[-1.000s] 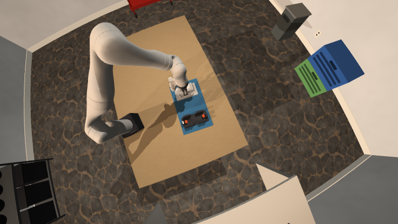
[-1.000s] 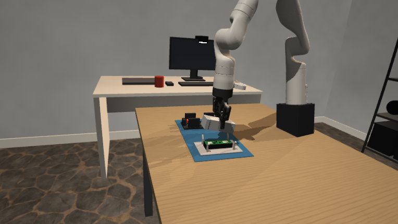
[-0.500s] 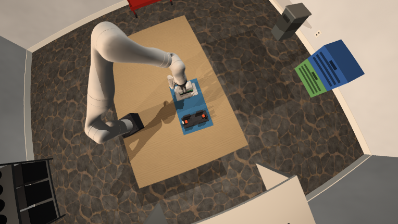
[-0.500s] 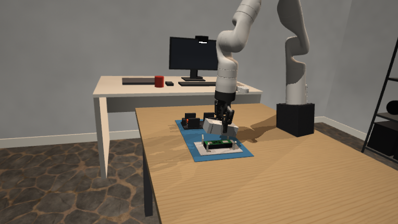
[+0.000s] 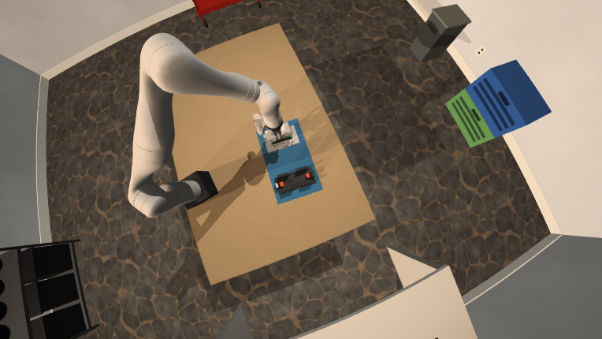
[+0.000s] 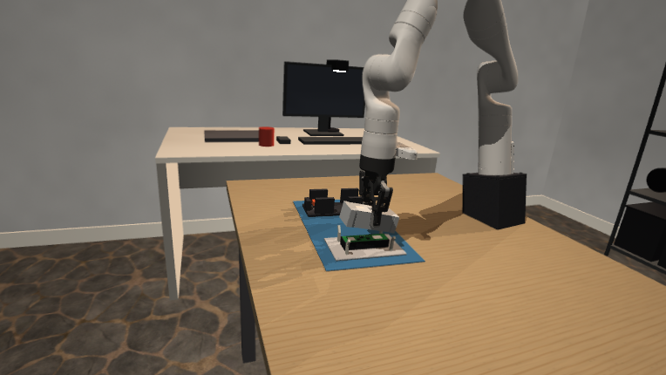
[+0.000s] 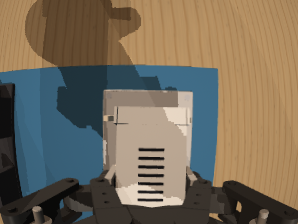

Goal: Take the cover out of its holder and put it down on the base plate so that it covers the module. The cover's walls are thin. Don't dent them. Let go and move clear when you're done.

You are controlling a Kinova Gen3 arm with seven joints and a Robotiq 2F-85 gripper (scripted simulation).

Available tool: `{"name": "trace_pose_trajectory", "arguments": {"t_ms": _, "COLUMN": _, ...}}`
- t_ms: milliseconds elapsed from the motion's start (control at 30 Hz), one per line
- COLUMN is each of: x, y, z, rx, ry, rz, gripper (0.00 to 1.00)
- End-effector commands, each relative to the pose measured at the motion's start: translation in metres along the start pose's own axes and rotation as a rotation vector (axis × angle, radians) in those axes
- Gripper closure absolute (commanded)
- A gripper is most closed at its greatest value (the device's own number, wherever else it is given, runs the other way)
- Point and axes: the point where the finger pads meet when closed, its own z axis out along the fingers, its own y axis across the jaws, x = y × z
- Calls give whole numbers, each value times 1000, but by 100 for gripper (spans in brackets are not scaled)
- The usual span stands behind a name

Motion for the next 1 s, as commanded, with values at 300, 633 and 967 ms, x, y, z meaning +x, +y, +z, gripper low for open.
{"name": "trace_pose_trajectory", "arguments": {"t_ms": 300, "x": 1, "y": -3, "z": 9, "rx": 2, "ry": 3, "rz": 1, "gripper": 100}}
{"name": "trace_pose_trajectory", "arguments": {"t_ms": 633, "x": 1, "y": -3, "z": 15, "rx": 2, "ry": 3, "rz": 1, "gripper": 100}}
{"name": "trace_pose_trajectory", "arguments": {"t_ms": 967, "x": 1, "y": -3, "z": 15, "rx": 2, "ry": 3, "rz": 1, "gripper": 100}}
